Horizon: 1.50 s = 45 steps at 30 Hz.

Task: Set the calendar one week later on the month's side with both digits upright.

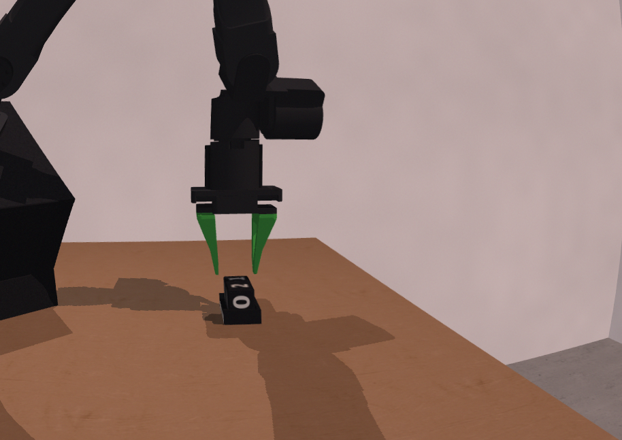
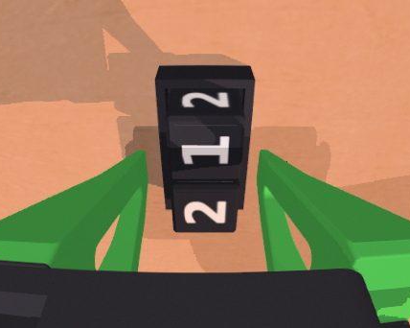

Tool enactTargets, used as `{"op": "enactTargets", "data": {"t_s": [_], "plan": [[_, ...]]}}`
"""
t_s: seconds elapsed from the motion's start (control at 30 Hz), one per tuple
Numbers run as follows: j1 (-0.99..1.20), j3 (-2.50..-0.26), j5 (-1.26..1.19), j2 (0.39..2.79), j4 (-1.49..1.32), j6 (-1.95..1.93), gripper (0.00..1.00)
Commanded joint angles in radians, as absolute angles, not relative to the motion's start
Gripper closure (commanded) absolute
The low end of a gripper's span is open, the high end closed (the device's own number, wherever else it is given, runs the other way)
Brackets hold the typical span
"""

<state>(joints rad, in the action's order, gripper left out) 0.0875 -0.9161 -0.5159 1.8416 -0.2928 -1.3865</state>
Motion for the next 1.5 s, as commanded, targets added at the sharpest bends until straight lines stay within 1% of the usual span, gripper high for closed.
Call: {"op": "enactTargets", "data": {"t_s": [0.0,1.47], "plan": [[0.107,-0.941,-0.504,1.841,-0.294,-1.378,0.55],[0.109,-0.936,-0.504,1.828,-0.298,-1.377,0.55]]}}
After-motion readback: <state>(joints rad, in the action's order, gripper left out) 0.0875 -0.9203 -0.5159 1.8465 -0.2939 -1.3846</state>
